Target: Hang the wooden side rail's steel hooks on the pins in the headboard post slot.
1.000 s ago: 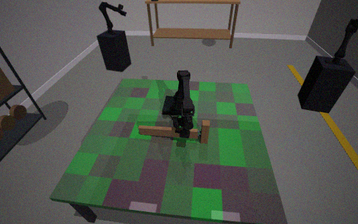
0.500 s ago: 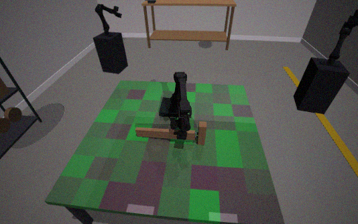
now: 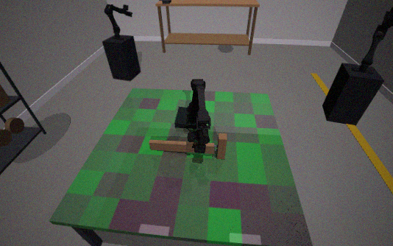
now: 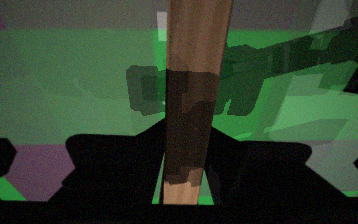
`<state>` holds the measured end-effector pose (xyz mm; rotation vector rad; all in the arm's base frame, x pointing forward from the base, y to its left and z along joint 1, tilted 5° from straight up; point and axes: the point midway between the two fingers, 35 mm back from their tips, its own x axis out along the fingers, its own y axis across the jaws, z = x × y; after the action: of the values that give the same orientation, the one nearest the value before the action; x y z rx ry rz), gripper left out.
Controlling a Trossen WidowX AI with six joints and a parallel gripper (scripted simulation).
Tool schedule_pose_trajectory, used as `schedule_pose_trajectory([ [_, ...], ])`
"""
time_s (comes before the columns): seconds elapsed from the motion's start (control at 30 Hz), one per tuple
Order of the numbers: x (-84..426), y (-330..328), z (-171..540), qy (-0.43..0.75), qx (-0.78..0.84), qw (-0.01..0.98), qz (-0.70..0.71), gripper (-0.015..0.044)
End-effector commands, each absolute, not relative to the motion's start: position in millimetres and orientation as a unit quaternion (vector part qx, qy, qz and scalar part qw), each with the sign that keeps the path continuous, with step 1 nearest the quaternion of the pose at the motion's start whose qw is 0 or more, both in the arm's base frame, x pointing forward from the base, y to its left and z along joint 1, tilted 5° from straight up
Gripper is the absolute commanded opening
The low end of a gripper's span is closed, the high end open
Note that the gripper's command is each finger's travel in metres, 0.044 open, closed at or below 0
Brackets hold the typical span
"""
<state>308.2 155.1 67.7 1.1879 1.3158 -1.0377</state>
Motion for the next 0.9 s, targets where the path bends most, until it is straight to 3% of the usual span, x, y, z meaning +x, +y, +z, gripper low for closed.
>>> schedule_pose_trajectory([
  [0.0,309.4,156.2,69.9,0.547,0.497,0.517,-0.431,0.0000],
  [0.87,308.8,158.7,69.9,0.547,0.497,0.517,-0.431,0.0000],
])
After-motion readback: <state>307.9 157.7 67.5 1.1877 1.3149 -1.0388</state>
